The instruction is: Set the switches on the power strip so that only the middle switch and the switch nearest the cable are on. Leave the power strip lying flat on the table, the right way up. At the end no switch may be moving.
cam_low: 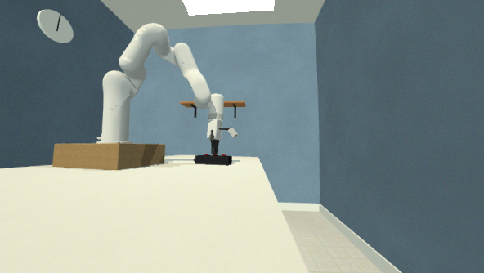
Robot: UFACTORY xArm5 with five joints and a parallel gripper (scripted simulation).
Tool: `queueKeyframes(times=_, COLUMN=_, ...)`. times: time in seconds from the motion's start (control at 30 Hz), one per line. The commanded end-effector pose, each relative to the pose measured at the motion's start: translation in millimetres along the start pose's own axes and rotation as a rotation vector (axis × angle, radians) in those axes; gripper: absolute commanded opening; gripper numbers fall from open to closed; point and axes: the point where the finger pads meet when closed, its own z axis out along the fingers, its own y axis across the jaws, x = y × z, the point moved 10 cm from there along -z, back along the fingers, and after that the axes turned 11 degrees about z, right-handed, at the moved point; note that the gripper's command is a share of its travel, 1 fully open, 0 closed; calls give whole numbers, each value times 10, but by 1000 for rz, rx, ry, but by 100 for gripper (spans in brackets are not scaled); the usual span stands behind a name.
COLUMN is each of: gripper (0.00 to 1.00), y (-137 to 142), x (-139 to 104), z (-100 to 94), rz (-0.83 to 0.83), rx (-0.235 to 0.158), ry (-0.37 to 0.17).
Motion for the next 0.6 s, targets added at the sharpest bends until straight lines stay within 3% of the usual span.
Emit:
queueKeyframes(times=0.0, gripper=0, y=-7, x=7, z=-3, rz=0, rx=2, ry=3)
queueKeyframes(times=0.57, gripper=0, y=-7, x=6, z=57, rz=0, rx=2, ry=3)
